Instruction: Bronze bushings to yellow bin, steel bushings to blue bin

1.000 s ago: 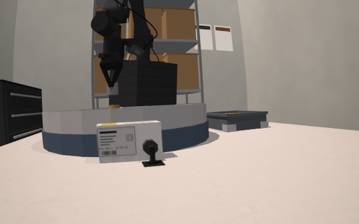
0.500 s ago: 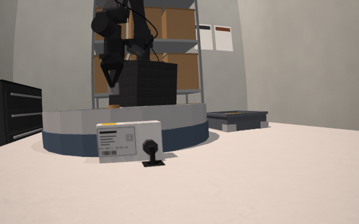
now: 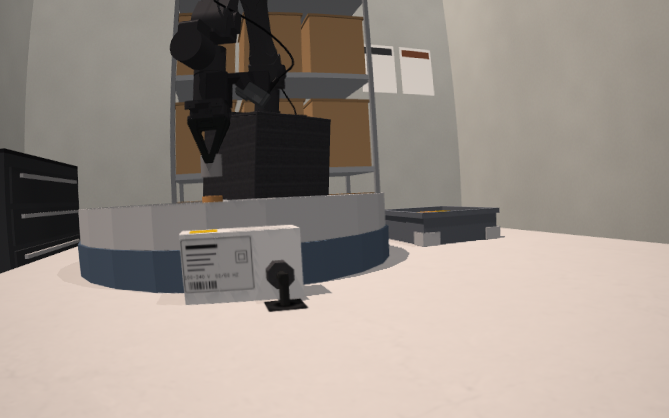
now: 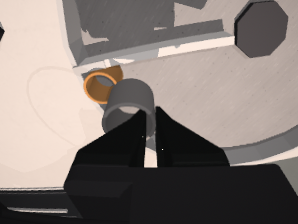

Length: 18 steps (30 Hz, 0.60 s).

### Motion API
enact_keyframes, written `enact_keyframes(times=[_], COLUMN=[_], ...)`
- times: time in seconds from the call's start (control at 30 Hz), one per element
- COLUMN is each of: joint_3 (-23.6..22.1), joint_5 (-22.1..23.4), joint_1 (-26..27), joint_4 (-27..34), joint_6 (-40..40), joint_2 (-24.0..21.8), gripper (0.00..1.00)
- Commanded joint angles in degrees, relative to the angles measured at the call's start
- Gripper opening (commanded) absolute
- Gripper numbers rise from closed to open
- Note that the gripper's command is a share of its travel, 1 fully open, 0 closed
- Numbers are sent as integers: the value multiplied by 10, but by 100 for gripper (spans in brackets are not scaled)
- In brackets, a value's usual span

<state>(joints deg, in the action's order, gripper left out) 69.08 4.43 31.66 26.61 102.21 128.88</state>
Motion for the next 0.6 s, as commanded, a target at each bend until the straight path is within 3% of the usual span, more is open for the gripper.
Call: enact_keyframes(times=[0.0, 0.57], joint_3=[-1, -5], joint_5=[7, 6], joint_1=[6, -10], joint_4=[10, 10], joint_6=[4, -15], joint_2=[-1, -6], gripper=[0, 0])
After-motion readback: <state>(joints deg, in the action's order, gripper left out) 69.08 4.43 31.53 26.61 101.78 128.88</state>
